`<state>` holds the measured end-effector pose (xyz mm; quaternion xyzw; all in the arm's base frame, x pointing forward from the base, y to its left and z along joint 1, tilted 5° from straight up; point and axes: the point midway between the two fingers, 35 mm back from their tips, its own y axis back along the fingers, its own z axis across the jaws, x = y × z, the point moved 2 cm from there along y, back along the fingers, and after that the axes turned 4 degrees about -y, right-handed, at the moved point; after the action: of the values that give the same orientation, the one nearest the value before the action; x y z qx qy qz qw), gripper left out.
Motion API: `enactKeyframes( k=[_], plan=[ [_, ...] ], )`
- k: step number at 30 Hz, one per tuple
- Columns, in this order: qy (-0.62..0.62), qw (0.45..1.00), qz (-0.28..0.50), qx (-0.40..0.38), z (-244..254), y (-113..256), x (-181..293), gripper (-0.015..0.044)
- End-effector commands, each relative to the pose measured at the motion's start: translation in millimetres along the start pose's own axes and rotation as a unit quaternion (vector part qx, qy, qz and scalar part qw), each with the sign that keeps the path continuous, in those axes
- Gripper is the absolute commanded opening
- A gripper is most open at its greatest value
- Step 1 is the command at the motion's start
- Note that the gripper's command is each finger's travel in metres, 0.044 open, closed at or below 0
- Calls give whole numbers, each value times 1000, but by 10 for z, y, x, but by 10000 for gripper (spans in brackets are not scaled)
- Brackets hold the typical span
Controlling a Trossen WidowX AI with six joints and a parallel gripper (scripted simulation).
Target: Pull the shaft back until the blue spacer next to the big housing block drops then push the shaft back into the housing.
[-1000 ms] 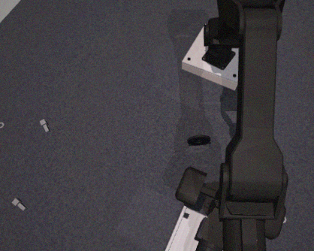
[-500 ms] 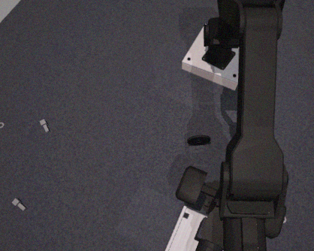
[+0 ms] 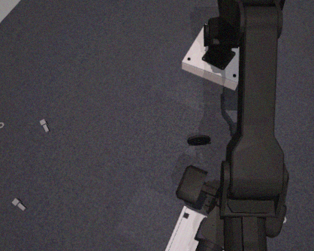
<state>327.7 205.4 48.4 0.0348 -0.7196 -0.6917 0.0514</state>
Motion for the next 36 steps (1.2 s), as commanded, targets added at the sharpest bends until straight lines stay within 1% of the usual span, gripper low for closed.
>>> enactKeyframes(
  k=[1, 36],
  plan=[
    [0, 1000, 3, -1, 2, -2, 21, 0],
    [0, 1000, 3, -1, -1, -3, 56, 0]
  ],
)
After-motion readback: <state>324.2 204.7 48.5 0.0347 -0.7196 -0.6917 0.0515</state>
